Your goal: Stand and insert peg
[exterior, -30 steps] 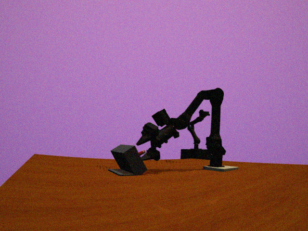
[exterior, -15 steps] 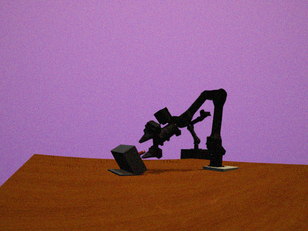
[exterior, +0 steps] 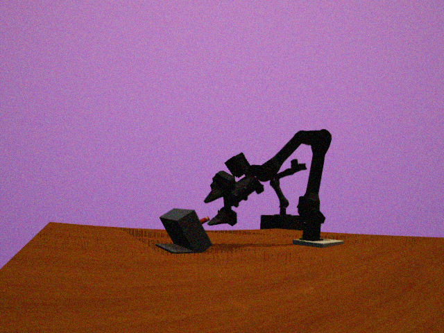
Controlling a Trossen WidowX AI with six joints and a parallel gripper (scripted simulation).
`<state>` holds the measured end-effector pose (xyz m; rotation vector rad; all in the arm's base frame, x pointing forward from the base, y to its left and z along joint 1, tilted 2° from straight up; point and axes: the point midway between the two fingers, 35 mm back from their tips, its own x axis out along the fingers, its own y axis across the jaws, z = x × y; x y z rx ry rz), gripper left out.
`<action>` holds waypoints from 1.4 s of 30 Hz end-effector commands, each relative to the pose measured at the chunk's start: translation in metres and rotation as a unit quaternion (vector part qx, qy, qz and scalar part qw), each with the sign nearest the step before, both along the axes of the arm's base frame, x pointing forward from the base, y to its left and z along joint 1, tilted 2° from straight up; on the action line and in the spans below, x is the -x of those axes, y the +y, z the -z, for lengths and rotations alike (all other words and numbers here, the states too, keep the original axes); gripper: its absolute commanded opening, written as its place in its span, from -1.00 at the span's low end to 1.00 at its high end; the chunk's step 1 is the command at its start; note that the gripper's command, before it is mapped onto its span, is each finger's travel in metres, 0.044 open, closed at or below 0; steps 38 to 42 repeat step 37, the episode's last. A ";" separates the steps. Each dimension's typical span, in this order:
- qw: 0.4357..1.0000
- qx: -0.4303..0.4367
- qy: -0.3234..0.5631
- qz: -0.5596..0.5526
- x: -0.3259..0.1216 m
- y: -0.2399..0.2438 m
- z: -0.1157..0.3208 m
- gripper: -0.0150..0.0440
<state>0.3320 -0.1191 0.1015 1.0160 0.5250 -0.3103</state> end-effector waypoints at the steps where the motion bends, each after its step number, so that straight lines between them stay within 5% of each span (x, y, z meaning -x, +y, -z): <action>1: 1.000 0.001 -0.002 -0.002 0.004 0.000 -0.004 1.00; 42: 1.000 0.002 -0.002 0.000 0.036 -0.002 -0.024 1.00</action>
